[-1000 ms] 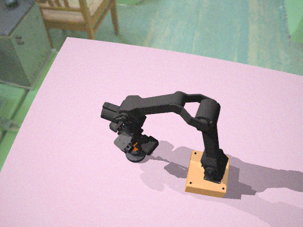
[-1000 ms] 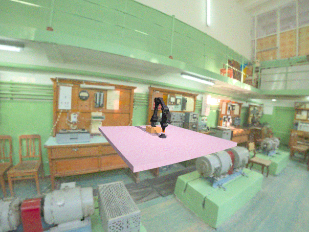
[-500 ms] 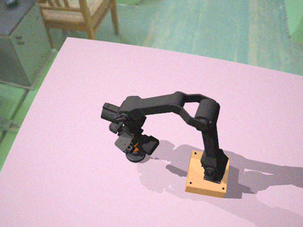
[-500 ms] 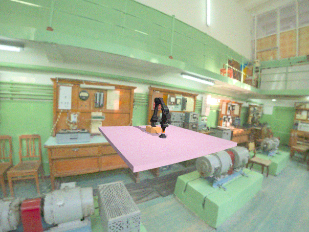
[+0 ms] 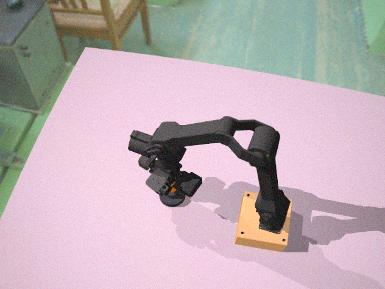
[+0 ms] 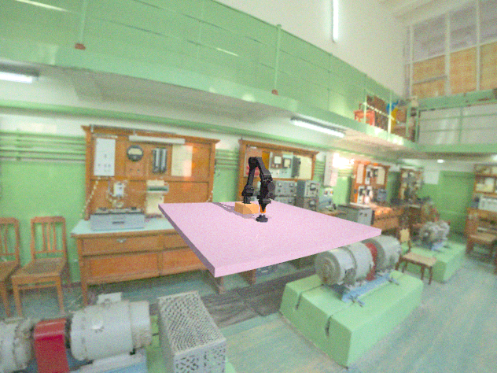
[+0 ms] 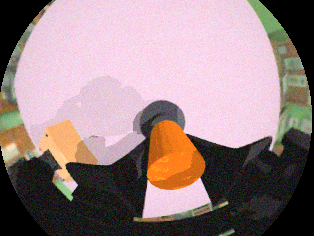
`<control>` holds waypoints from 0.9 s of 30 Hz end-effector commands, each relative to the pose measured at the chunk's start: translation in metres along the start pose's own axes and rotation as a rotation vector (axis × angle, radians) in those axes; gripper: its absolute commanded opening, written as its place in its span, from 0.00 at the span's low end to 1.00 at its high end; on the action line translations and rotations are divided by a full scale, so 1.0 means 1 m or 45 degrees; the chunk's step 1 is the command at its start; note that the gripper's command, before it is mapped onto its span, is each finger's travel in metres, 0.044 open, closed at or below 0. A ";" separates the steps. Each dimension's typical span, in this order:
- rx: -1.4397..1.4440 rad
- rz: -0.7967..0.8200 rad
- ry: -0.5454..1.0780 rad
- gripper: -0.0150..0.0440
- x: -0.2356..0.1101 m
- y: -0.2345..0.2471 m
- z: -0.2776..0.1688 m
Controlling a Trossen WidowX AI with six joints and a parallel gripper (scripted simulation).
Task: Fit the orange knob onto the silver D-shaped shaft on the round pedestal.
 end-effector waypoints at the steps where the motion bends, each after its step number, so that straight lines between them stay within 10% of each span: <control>1: -0.065 -0.001 -0.002 0.25 -0.002 0.000 0.000; 27: -0.264 -0.001 -0.002 0.25 0.003 0.000 0.000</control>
Point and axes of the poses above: the point midway between the two fingers, 35 mm back from their tips, its own x axis out along the fingers, its own y axis across the jaws, z = x × y, the point moved 5 cm from there along -x, back along the fingers, and after that the axes turned 2 degrees about -x, right-handed, at the moved point
